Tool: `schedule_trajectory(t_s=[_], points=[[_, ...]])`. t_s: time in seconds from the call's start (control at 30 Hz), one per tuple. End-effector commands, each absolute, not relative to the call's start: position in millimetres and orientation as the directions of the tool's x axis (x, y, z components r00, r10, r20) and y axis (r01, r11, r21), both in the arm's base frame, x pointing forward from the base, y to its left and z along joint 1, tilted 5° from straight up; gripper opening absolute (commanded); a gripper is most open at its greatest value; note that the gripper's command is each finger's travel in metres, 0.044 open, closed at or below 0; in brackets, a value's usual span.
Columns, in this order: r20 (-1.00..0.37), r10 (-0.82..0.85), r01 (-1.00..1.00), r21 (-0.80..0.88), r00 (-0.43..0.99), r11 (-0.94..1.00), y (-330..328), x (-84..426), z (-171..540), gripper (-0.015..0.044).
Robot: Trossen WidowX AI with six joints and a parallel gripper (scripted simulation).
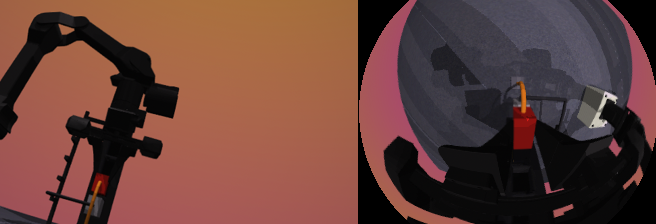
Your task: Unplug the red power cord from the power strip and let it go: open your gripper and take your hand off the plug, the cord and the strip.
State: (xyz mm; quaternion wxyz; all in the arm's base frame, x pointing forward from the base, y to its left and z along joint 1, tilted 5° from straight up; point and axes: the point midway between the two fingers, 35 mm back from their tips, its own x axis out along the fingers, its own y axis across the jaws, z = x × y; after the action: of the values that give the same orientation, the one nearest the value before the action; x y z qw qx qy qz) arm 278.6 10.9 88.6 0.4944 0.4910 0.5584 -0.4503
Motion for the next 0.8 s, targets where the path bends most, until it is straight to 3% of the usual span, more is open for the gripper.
schedule_trajectory(t_s=[0.0, 0.57, 0.77], points=[[-0.998, 0.059, 0.995, -0.016, -0.022, 0.094, -11.7, 281.6, 89.0, 0.0000], [-0.998, 0.058, 0.996, -0.016, -0.022, 0.093, -39.7, 281.9, 89.4, 0.0000], [-0.998, 0.062, 0.996, -0.016, -0.022, 0.091, -26.0, 278.6, 86.7, 0.0157]])
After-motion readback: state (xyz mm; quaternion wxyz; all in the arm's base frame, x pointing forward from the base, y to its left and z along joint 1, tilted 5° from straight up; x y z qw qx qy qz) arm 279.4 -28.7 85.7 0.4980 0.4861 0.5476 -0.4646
